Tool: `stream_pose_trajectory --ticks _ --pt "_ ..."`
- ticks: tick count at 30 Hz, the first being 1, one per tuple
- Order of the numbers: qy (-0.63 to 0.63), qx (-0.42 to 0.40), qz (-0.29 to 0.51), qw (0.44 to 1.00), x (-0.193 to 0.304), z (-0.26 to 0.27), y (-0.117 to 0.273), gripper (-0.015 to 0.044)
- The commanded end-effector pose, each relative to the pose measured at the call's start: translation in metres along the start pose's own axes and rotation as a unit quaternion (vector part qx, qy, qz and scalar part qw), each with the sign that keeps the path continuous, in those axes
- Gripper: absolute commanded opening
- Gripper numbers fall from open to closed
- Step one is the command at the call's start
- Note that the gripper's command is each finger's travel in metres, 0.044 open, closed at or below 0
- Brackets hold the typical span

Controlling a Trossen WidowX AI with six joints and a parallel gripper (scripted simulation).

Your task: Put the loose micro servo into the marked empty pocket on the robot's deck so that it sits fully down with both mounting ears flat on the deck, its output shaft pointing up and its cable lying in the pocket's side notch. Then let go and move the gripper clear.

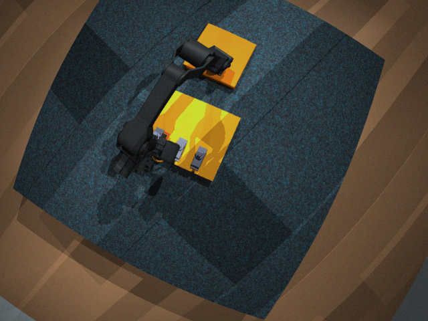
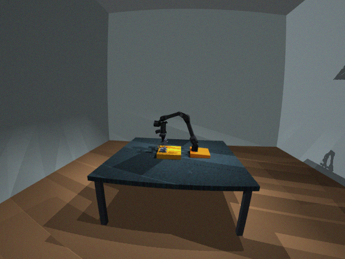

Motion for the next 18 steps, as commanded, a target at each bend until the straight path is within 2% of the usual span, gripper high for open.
stream_pose_trajectory --ticks 1,18 --pt "-0.003 -0.004 0.002 1.000 0.000 0.001 -0.008 0.0000" --pt "-0.003 -0.004 0.002 1.000 0.000 0.002 -0.018 0.0000"
Point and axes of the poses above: the point midway between the two fingers, 35 mm back from their tips, its own y axis back along the fingers, its own z axis across the jaws, x = y × z, the point moved 1 cm from there along y, back along the fingers, and after that the axes turned 11 degrees about y, right-handed, at the moved point
